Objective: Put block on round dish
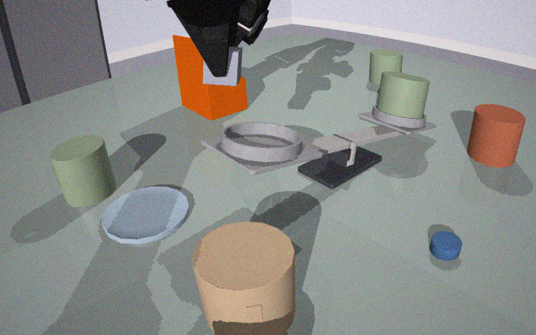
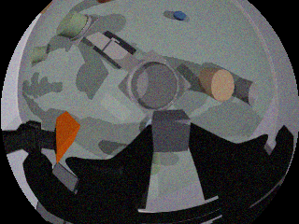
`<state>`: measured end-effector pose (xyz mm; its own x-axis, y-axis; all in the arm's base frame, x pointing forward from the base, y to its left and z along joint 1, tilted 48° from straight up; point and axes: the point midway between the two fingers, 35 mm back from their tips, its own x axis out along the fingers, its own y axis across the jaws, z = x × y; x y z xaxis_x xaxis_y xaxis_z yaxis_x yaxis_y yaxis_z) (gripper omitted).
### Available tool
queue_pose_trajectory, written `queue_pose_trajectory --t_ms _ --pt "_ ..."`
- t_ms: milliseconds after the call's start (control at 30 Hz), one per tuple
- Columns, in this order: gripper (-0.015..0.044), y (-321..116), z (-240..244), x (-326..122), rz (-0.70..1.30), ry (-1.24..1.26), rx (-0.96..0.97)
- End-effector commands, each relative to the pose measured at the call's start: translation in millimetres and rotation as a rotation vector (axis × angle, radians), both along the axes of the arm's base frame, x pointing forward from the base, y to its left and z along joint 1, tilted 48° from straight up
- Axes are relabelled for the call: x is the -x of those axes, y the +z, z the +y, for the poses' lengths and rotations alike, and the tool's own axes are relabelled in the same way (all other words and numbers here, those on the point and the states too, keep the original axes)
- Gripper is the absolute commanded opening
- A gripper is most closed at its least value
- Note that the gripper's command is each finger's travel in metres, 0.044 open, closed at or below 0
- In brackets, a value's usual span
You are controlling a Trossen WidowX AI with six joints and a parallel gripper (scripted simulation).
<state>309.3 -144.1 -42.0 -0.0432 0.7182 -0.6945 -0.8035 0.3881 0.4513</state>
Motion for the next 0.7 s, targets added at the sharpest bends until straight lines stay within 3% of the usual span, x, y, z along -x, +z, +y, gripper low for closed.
queue_pose_trajectory --t_ms 0,267,667 --pt "0.0000 -43.1 -7.0 21.0 0.012 -0.005 -0.005" --pt "0.0000 -110.9 -6.5 58.2 0.012 -0.005 -0.005" --pt "0.0000 -130.1 8.3 61.9 0.011 -0.005 -0.005"
